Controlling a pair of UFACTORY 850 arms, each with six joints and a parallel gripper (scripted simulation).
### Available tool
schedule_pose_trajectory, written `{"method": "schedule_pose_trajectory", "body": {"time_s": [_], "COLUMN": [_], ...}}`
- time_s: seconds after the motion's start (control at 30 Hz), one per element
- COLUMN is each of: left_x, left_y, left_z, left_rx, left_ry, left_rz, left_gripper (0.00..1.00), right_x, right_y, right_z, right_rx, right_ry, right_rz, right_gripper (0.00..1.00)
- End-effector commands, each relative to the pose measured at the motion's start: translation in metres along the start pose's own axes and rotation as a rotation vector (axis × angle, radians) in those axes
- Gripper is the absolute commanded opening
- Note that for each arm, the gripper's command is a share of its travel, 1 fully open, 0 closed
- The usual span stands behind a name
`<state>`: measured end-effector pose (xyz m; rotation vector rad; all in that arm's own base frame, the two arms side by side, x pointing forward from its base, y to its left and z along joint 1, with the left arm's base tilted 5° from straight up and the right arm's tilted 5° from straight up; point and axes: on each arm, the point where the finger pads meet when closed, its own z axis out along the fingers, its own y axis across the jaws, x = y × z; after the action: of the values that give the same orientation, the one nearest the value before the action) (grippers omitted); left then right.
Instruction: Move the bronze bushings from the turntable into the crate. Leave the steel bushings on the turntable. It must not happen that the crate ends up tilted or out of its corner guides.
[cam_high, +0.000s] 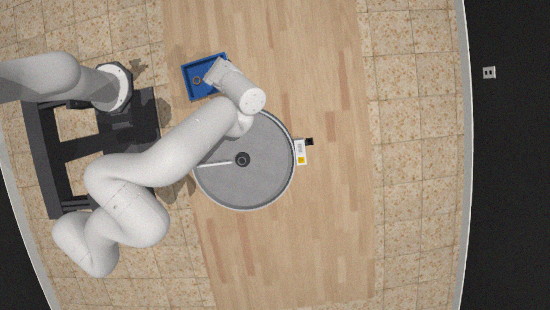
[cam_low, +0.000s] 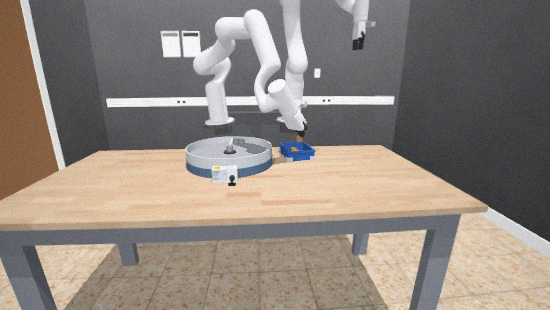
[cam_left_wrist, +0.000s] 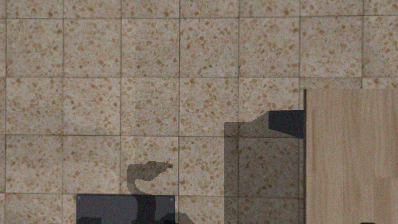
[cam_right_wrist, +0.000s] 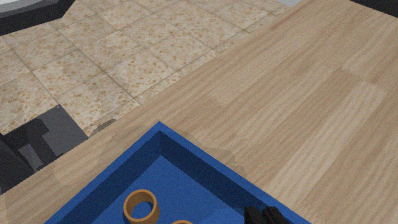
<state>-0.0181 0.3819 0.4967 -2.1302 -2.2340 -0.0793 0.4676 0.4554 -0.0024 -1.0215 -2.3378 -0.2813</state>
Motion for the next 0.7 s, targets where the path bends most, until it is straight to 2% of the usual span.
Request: {"method": "schedule_pose_trajectory", "body": {"time_s": [0.0, 0.23, 0.67], "left_x": [0.000, 0.000, 0.000], "left_y": [0.000, 0.000, 0.000], "left_z": [-0.001, -0.001, -0.001], "left_rx": [0.000, 0.000, 0.000], "left_ry": [0.002, 0.002, 0.002], "left_rz": [0.000, 0.000, 0.000], "left_gripper": [1.00, 1.00, 1.00], "right_x": [-0.013, -0.023, -0.023], "right_y": [0.001, 0.002, 0.002], "right_z": [0.016, 0.027, 0.028], "right_rx": [-0.002, -0.002, -0.002], "right_ry": [0.000, 0.000, 0.000], "right_rz": [-0.001, -0.001, -0.001], "right_gripper": [0.00, 0.00, 0.00]}}
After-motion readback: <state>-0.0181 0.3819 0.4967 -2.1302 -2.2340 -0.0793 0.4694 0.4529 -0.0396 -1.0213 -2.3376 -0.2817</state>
